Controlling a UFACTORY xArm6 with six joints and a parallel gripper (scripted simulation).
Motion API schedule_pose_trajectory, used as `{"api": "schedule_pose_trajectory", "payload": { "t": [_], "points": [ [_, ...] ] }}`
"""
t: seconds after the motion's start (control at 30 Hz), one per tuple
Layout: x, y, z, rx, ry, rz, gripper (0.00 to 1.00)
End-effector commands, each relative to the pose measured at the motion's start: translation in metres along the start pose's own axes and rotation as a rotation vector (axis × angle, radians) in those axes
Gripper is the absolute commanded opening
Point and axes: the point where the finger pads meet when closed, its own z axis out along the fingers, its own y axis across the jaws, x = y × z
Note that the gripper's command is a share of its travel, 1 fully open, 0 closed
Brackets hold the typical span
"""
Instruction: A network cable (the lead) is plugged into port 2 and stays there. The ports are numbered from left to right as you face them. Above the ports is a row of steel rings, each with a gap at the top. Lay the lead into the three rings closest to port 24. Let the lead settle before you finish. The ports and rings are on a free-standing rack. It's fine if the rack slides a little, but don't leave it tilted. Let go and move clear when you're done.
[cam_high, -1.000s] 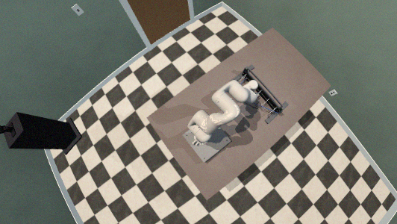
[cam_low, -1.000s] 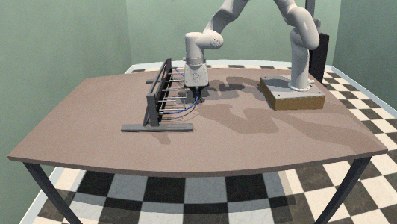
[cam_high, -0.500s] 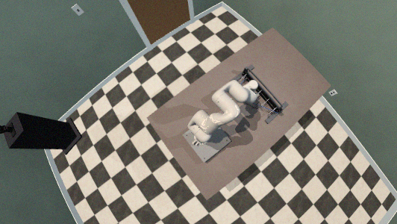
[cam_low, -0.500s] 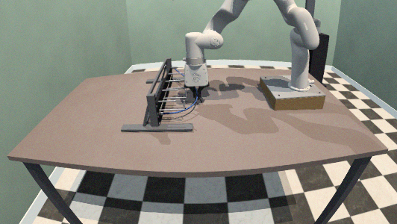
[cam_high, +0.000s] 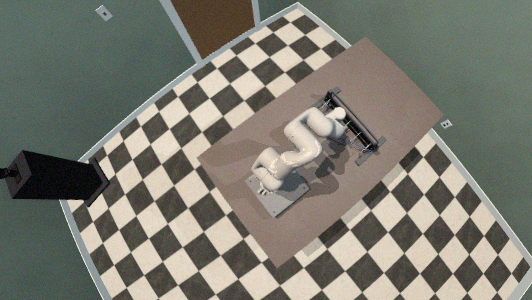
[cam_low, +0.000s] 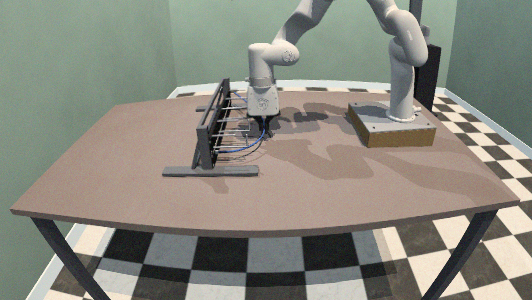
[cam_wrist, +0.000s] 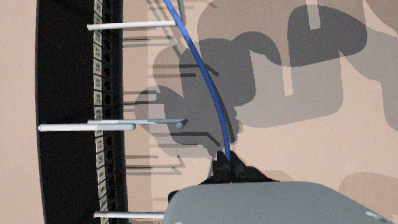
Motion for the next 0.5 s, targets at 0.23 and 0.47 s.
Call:
{"api": "schedule_pose_trajectory", "payload": {
  "t": [0.23, 0.47],
  "points": [
    [0.000, -0.002, -0.007, 0.005, 0.000, 0.000, 0.00],
    [0.000, -0.002, -0.019, 0.005, 0.000, 0.000, 0.00]
  ]
}}
